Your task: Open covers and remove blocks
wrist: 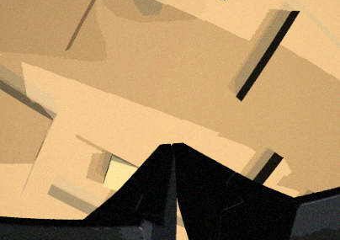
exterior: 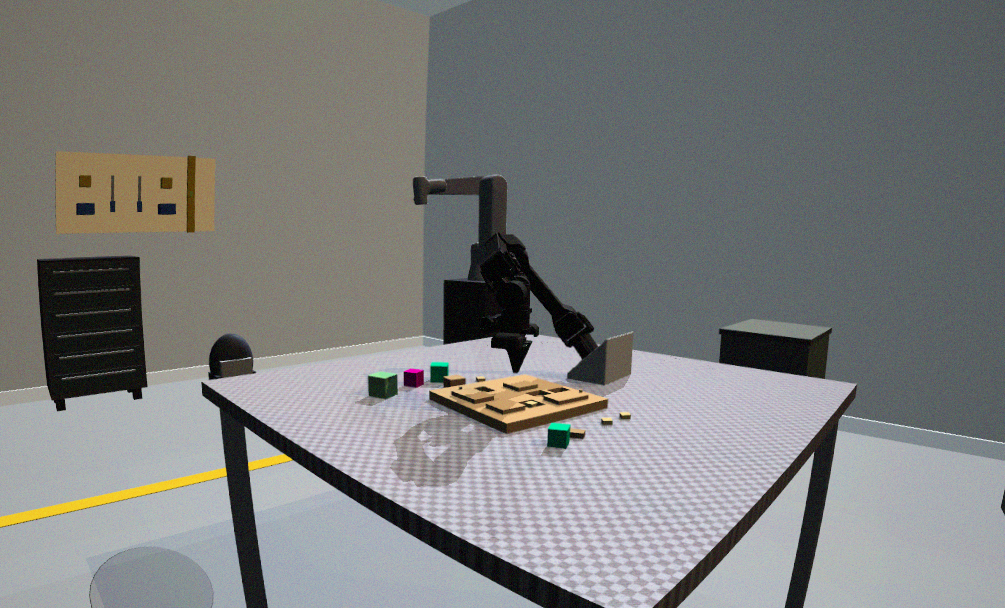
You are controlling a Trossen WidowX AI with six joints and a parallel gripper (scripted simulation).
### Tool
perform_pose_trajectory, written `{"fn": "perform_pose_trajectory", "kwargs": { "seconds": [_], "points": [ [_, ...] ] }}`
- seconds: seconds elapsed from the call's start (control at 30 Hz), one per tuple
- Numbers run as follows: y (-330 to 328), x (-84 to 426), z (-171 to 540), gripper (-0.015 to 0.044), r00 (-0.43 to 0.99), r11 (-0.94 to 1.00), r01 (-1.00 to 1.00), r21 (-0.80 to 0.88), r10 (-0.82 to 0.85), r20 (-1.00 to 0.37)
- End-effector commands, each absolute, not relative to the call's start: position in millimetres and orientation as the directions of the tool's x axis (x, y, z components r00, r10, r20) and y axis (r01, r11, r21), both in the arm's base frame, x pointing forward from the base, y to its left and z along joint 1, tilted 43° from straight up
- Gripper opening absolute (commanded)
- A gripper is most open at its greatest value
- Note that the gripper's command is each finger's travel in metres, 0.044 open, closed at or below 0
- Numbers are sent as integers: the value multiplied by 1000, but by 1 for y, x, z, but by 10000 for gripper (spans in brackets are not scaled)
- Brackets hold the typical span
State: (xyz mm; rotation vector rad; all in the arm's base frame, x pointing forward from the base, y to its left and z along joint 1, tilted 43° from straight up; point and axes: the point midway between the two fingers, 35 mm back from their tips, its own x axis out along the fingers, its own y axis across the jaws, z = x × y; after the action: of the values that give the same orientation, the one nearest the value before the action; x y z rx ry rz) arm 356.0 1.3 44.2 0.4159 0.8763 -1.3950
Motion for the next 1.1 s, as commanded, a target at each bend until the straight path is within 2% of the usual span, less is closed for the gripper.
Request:
{"fn": "perform_pose_trajectory", "kwargs": {
  "seconds": [0.0, 0.7, 0.9, 1.07],
  "points": [
    [40, 372, 14, 0, -46, -125, 991, 51, -666, -745],
    [30, 370, 2, 0, -46, -108, 994, 35, -666, -745],
    [24, 370, -5, 0, -46, 199, 951, -236, -666, -744],
    [18, 369, -13, 0, -46, 494, 721, -486, -667, -744]
  ]
}}
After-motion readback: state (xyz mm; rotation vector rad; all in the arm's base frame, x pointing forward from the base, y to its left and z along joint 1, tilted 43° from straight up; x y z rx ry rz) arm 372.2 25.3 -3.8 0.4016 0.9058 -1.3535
